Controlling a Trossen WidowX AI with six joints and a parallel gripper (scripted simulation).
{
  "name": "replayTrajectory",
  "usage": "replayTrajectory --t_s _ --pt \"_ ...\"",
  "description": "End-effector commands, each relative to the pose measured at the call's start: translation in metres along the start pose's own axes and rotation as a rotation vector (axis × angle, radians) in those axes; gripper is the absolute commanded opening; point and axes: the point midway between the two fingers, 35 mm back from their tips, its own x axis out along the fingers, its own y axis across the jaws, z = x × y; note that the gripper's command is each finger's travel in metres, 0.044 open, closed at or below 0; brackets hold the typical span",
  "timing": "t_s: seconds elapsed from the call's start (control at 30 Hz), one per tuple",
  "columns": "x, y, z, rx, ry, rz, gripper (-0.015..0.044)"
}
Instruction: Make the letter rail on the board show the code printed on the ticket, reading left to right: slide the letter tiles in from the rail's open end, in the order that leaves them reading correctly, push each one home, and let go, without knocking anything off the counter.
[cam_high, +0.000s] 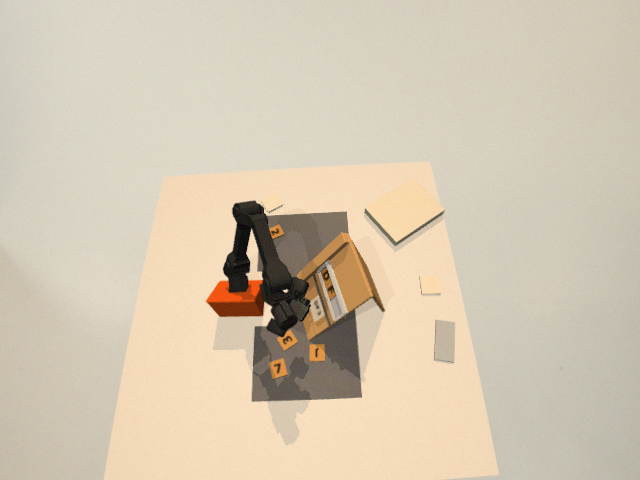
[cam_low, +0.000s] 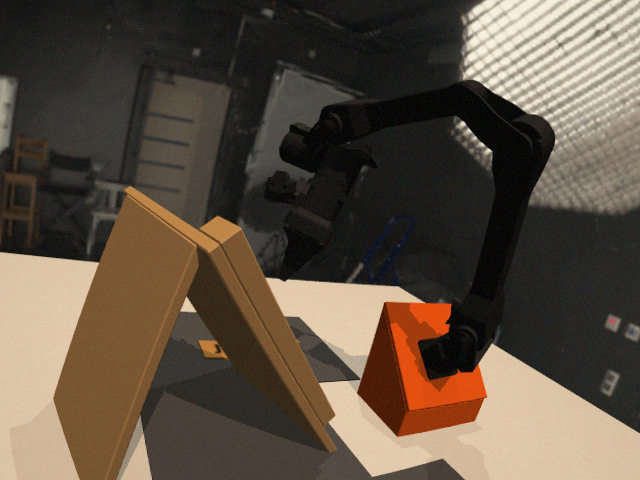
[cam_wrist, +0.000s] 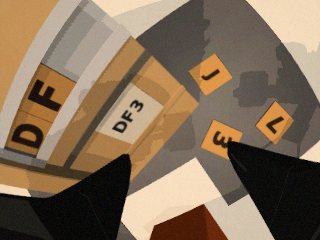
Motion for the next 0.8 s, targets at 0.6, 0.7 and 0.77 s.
replayTrajectory --t_s 0.6,0.7,0.77 --pt "0.101 -0.070 -0.045 1.962 0.006 -0.336 0.0340" --pt "0.104 -0.077 -0.045 2.053 -0.011 -0.354 0.0340" --pt "0.104 -0.079 -0.045 2.058 -0.012 -0.355 0.0340"
